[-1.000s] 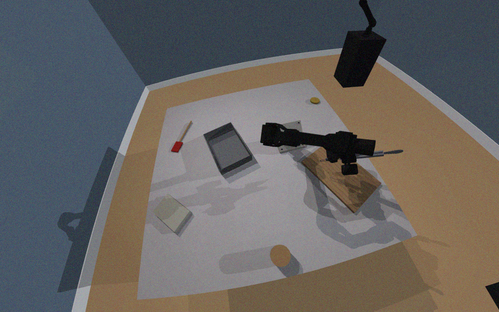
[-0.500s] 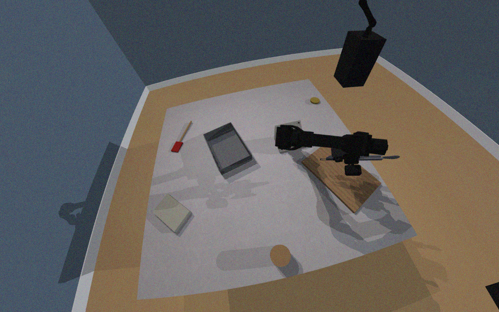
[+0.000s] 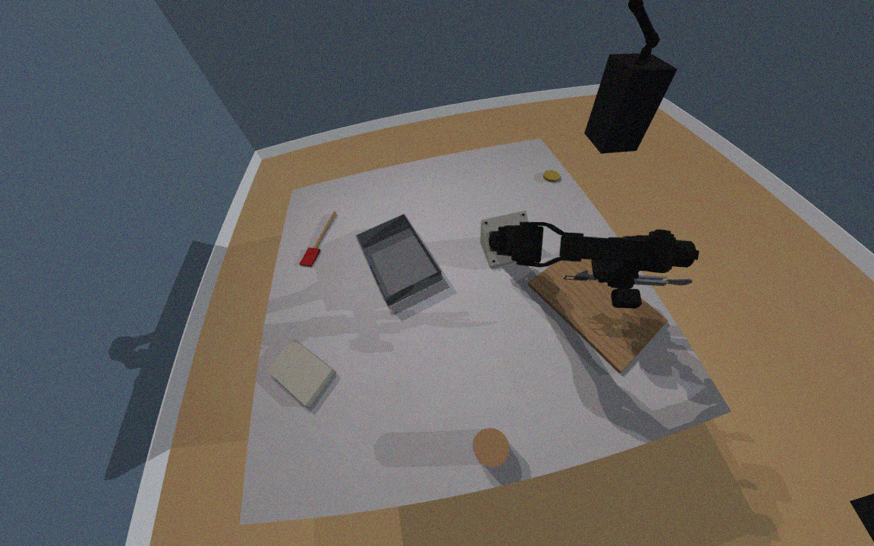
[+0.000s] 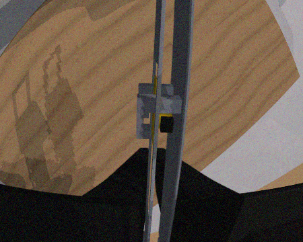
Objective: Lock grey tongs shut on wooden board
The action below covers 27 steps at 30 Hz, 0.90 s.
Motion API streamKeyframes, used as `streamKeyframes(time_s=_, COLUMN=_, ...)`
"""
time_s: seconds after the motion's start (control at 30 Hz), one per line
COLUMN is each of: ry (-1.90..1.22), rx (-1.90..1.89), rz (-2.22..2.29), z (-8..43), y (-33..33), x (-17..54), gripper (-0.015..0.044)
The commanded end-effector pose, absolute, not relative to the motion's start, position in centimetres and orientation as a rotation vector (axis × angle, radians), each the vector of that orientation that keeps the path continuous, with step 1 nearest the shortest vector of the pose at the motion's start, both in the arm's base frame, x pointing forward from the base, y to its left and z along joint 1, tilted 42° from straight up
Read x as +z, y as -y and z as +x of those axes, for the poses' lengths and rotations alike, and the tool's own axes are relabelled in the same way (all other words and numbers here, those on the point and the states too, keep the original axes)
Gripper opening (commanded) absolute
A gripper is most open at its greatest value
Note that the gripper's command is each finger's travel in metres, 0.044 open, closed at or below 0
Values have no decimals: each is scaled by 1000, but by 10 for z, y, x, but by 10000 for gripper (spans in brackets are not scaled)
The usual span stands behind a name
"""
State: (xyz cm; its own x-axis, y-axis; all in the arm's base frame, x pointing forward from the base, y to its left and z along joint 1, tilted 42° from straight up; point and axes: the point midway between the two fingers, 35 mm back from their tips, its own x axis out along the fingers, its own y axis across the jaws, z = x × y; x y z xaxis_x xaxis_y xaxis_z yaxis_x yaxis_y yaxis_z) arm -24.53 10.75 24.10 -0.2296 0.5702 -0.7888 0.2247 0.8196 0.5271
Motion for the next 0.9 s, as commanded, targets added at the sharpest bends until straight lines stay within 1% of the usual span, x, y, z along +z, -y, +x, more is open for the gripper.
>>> streamKeyframes(time_s=0.0, ry=-1753, rx=364, rz=630, z=-249, y=-108, x=244, gripper=-150)
streamKeyframes(time_s=0.87, ry=-1735, rx=372, rz=679, z=-255, y=-123, x=227, gripper=-150)
